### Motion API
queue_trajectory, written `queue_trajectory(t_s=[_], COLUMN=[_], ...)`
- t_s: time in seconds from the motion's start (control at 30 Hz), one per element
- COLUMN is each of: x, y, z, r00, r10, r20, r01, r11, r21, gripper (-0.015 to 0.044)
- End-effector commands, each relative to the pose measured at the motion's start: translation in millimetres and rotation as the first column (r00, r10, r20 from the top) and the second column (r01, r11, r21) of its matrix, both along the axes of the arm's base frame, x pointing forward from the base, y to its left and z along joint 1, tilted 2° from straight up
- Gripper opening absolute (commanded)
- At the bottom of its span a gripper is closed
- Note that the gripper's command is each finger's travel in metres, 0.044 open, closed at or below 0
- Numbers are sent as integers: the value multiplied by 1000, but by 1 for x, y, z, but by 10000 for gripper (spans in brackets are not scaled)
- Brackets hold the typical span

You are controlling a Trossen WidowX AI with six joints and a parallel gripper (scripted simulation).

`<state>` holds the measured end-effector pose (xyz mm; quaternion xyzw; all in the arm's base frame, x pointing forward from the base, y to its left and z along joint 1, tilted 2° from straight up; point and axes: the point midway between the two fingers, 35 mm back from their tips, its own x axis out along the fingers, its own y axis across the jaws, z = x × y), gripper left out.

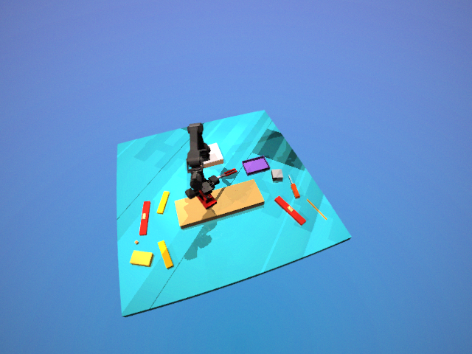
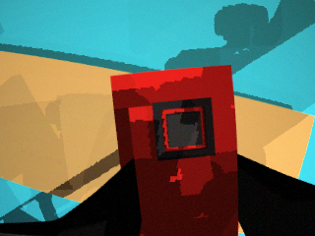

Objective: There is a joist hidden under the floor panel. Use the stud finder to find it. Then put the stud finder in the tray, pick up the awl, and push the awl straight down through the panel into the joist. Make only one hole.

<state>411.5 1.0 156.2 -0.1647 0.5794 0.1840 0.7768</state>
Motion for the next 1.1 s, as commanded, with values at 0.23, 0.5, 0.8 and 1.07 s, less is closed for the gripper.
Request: queue_trajectory(t_s=[0.23, 0.5, 0.8, 1.07], x=[-15, -35, -67, -101], y=[84, 137, 192, 235], z=[-3, -8, -13, -18], r00=[980, 944, 882, 810], r10=[198, 330, 470, 586], r20=[7, 3, -2, -7], r01=[-198, -330, -470, -586], r11=[980, 944, 882, 810], r21=[8, 11, 14, 16], gripper=[0, 0, 0, 0])
